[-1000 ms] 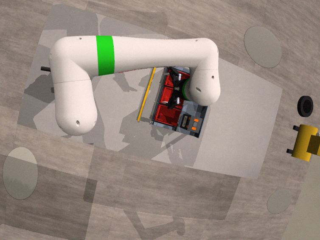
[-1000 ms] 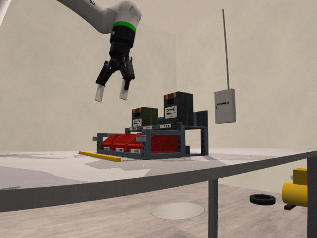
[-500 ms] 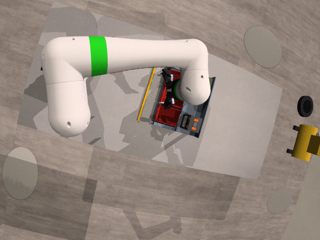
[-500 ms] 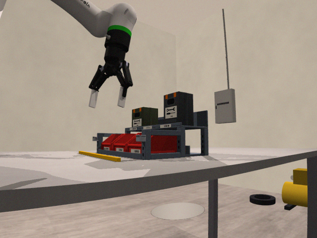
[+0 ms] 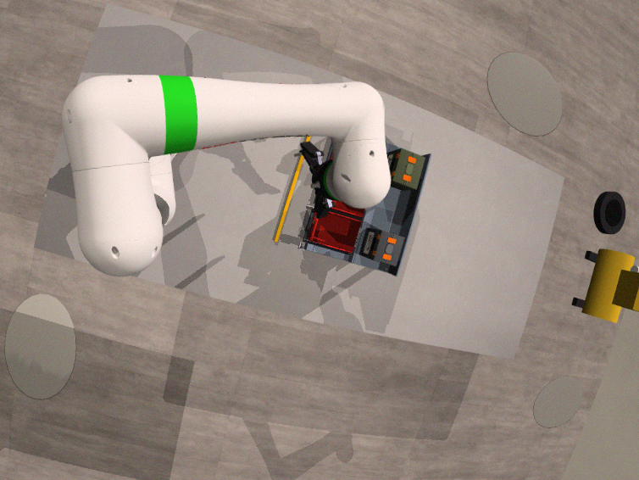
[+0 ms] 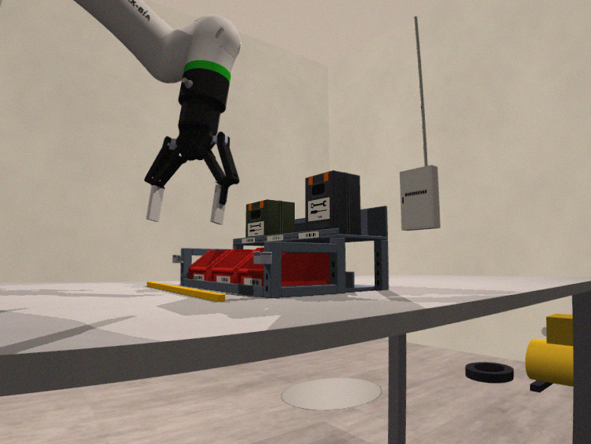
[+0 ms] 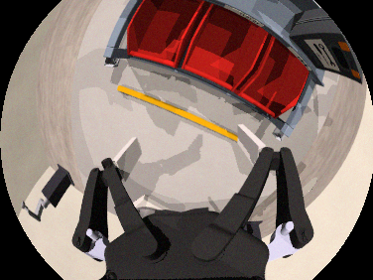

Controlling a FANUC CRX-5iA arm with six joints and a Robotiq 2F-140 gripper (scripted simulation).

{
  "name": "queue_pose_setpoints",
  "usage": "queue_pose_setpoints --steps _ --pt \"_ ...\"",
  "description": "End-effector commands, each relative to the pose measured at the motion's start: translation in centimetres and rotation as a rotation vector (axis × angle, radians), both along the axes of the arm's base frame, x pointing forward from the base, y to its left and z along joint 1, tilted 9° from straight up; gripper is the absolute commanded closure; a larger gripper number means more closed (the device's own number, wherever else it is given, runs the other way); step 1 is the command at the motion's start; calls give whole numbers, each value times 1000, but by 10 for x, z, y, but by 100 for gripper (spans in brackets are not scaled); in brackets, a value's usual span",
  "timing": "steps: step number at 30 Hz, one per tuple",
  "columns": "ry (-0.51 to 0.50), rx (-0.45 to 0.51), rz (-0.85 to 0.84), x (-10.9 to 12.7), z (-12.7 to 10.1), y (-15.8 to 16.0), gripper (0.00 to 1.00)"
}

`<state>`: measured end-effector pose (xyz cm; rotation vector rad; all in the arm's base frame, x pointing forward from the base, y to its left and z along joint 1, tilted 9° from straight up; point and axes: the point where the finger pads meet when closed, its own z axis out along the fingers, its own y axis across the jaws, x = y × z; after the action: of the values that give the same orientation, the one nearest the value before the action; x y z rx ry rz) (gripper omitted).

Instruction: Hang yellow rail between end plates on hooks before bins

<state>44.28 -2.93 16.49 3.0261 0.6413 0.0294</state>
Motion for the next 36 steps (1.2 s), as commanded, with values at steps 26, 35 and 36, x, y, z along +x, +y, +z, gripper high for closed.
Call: queue_pose_setpoints --steps 26,35,36 --pt "-18 -43 376 -14 -26 -7 0" --pt "-26 -61 535 -12 -23 -6 0" --pt "-27 -66 575 -12 -22 -6 0"
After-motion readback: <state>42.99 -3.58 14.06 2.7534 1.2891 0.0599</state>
